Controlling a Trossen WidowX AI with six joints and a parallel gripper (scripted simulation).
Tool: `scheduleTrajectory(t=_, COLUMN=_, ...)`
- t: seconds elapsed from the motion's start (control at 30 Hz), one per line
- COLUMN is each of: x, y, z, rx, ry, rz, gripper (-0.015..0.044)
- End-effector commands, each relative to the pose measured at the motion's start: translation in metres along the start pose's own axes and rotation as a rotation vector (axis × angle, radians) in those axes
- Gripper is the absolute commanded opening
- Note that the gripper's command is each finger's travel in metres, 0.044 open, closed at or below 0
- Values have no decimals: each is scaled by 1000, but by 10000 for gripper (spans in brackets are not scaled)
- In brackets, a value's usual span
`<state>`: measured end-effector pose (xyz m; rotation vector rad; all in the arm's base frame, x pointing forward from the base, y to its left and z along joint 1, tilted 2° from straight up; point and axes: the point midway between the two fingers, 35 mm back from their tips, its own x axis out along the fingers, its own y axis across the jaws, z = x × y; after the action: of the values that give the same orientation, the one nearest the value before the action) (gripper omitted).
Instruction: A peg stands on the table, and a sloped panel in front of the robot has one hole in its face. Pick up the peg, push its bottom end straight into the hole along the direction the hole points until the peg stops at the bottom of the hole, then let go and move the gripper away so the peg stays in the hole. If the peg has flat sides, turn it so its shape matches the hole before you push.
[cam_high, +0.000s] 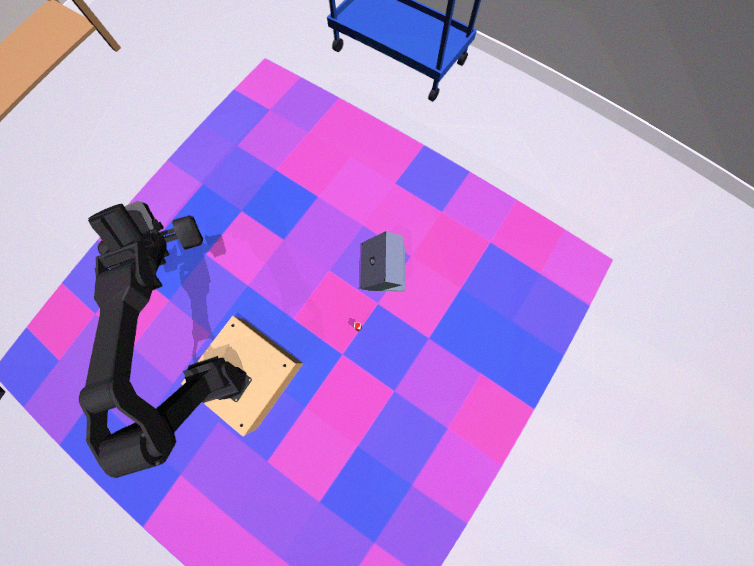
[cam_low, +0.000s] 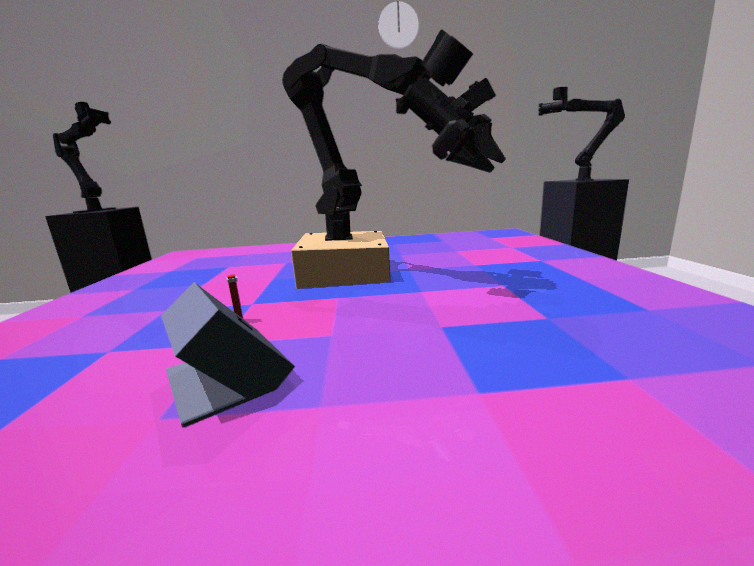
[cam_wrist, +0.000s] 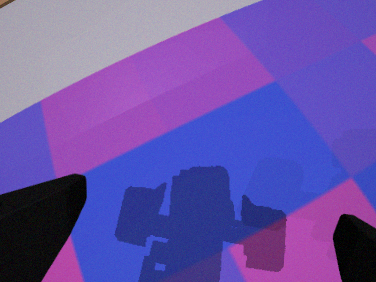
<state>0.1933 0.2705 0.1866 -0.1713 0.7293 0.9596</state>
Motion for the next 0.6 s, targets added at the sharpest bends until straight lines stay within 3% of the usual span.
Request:
scheduleTrajectory(t=0.0, x=1, y=-16, z=1, rx=-5, ry=13, rz=-41, gripper=440)
scheduleTrajectory(t=0.57, x=-1, y=-90, z=-8, rx=6, ry=100, rz=-203, gripper=440)
